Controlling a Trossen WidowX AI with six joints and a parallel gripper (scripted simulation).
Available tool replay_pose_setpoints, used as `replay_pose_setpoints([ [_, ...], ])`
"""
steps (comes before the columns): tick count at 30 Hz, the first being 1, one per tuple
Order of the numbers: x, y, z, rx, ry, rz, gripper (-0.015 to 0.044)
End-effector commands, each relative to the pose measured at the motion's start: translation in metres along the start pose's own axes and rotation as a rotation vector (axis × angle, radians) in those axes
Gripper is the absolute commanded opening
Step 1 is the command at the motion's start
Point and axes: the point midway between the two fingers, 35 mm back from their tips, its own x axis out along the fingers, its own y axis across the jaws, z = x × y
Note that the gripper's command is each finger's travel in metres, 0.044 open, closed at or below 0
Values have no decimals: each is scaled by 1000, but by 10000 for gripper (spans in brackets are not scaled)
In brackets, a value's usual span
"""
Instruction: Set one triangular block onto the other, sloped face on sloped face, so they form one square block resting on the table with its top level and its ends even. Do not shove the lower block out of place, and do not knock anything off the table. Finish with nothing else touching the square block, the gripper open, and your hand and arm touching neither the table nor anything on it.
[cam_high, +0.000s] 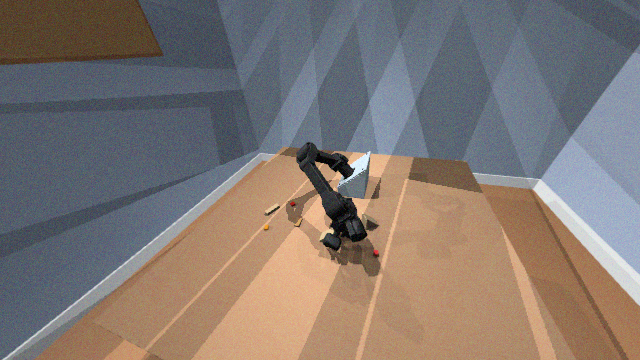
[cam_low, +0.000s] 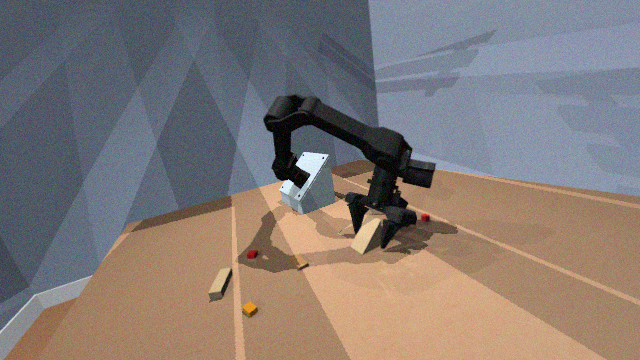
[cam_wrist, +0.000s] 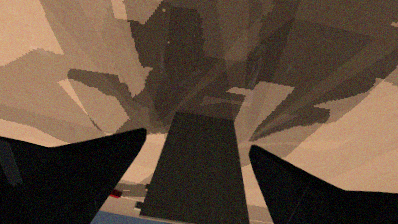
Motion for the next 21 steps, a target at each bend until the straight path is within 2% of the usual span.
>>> replay_pose_setpoints([
  [1, 1, 0, -2, -5, 5, -7, 414],
  [8, 1, 0, -2, -5, 5, -7, 230],
  [16, 1, 0, -2, -5, 5, -7, 177],
  [21, -1, 0, -2, -1, 3, -4, 45],
])
